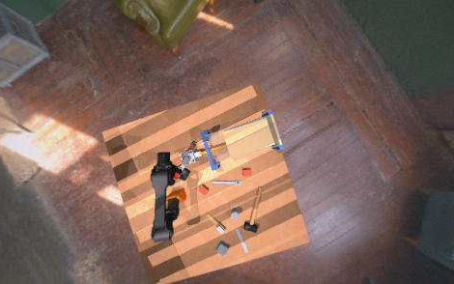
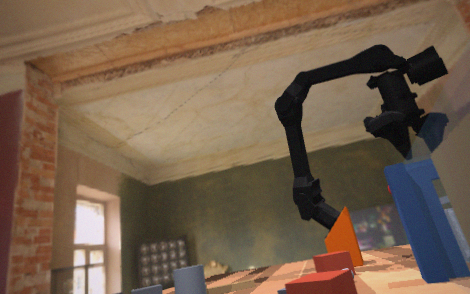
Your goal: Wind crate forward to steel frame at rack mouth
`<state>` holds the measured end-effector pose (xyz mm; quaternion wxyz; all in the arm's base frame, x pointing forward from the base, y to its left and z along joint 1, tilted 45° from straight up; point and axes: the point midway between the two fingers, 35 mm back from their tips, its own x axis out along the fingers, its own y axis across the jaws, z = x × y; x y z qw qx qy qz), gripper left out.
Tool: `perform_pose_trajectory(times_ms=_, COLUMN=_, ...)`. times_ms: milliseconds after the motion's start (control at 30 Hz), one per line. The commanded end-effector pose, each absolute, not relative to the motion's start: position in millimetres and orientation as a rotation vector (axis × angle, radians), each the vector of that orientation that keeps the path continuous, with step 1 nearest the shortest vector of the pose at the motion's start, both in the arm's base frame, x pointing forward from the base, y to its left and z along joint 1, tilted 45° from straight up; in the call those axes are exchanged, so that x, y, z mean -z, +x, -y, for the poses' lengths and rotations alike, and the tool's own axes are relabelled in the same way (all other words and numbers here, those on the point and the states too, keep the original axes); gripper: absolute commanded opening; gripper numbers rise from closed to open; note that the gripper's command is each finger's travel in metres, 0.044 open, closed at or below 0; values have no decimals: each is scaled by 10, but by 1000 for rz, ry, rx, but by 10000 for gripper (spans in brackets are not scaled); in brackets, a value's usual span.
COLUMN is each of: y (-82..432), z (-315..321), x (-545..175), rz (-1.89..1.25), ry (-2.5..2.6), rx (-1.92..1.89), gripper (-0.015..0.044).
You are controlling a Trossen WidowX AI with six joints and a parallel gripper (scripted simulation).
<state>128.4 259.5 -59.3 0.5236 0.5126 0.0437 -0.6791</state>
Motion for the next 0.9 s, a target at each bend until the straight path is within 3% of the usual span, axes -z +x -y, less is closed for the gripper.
perform_pose_trajectory(times_ms=0, y=1310, z=-2340, x=807, rz=-91, ry=1208, rx=1626, gripper=440)
perform_pose_trajectory(times_ms=867, y=1346, z=-1941, x=1203, rz=-89, ry=1207, rx=1625, gripper=440)
